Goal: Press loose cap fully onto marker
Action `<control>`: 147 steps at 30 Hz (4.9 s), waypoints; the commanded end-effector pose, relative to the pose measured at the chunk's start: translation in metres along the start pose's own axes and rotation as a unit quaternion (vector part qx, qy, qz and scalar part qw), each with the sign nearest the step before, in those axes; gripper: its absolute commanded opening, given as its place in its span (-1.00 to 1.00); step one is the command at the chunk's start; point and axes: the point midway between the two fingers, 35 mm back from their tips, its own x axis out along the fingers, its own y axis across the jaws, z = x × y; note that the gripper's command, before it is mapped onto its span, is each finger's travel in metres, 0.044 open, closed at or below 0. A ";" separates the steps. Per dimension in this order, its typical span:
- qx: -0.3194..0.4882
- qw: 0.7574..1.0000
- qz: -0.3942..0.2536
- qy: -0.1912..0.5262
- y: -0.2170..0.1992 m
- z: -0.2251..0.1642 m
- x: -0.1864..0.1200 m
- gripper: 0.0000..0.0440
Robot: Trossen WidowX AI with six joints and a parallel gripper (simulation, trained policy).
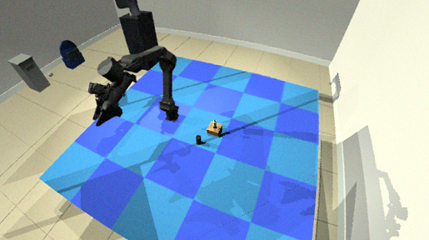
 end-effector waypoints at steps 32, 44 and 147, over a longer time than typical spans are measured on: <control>0.007 0.991 0.032 0.133 0.066 -0.095 0.015 0.39; 0.010 0.984 0.033 0.177 0.085 -0.128 0.014 0.40; -0.041 0.869 -0.120 0.479 0.119 -0.378 -0.104 0.41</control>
